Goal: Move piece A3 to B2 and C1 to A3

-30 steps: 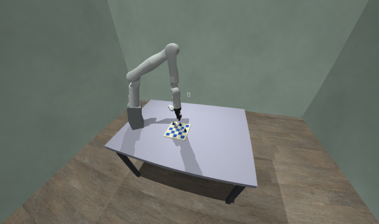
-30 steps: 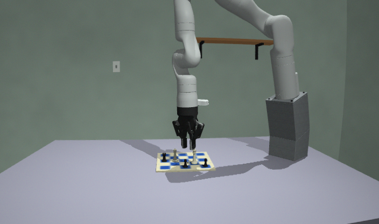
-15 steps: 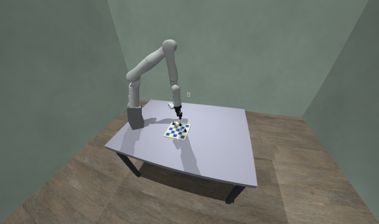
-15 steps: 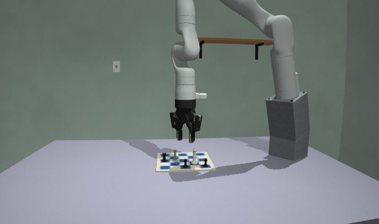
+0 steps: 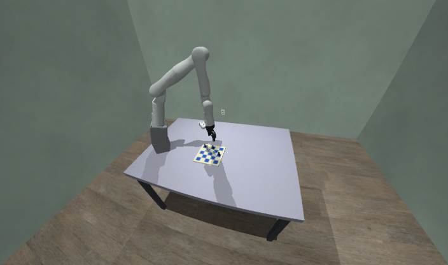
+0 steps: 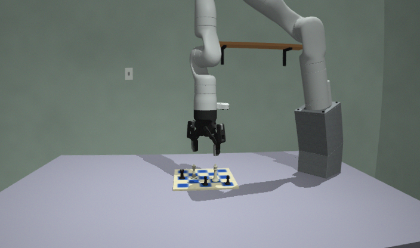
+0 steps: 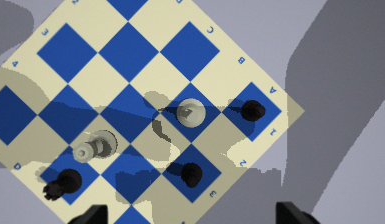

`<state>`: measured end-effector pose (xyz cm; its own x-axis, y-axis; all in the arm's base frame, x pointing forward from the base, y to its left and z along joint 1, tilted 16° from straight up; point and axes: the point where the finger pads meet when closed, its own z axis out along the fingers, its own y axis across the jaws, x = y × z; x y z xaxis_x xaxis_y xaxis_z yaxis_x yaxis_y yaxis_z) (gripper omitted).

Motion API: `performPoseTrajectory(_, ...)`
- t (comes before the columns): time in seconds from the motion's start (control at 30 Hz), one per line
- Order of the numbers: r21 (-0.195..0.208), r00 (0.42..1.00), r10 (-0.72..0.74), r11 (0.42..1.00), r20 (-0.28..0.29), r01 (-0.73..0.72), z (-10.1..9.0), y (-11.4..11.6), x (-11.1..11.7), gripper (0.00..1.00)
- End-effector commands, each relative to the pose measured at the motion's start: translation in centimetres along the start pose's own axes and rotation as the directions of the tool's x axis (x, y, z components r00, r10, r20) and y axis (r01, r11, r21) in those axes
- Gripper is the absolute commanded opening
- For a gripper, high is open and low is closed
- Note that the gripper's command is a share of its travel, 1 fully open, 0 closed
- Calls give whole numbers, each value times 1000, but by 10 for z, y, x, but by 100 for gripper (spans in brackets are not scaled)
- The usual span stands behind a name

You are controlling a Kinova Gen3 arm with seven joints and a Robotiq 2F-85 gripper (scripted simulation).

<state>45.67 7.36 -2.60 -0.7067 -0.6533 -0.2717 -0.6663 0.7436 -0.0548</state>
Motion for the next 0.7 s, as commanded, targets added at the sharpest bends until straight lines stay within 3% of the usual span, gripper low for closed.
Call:
performPoseTrajectory(0.0, 1, 1000, 0, 1000, 1, 0, -1, 0, 0, 100)
performPoseTrajectory(0.3, 1, 1000, 0, 1000, 1, 0, -10, 0, 0, 100)
performPoseTrajectory(0.67, 1, 1000, 0, 1000, 1, 0, -58, 0, 0, 100)
